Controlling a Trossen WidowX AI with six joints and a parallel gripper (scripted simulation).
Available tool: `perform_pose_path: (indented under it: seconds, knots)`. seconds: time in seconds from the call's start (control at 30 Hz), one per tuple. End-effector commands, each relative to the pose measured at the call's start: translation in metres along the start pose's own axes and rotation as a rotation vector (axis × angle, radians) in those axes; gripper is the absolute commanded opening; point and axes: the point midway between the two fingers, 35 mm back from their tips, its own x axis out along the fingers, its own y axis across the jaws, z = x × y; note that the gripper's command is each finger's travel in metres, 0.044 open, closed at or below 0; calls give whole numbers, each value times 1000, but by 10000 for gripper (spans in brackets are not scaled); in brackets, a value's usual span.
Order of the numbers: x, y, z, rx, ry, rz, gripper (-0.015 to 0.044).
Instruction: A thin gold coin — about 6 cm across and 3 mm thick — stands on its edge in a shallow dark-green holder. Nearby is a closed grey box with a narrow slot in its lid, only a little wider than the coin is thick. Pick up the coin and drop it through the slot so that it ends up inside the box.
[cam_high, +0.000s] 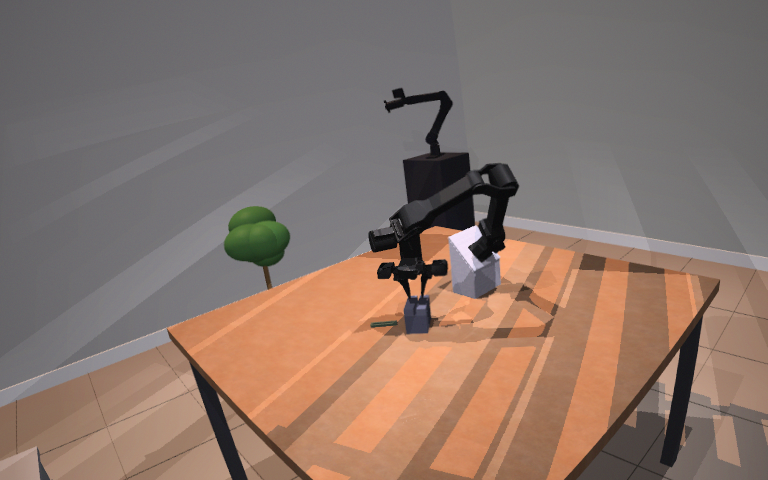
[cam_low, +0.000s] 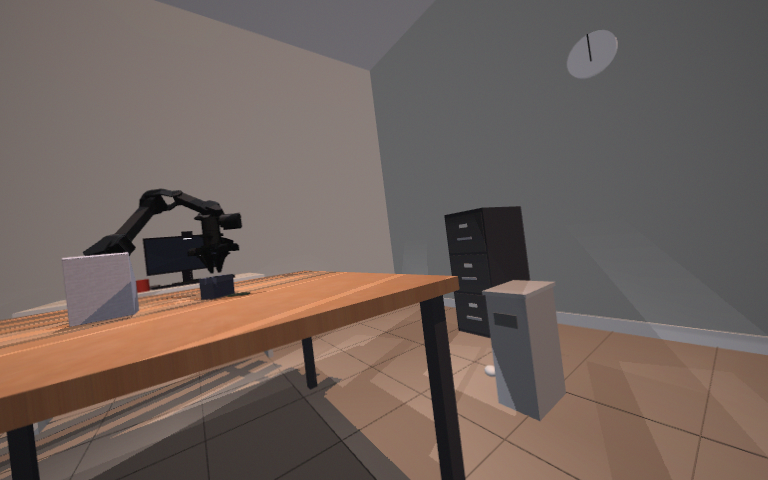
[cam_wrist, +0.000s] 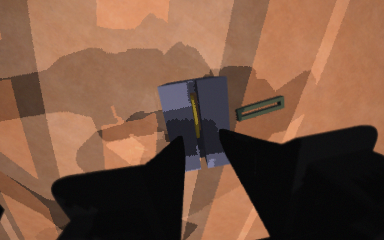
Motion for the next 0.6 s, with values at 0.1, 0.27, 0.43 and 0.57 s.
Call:
perform_pose_path:
  seconds: [0.1,0.27,0.43,0.57]
  knots:
    - [-9,0,0,-1,1,0,239]
    - [-20,0,0,0,0,0,371]
    - [-60,2,-2,6,-3,4,440]
    - [-60,2,-2,6,-3,4,440]
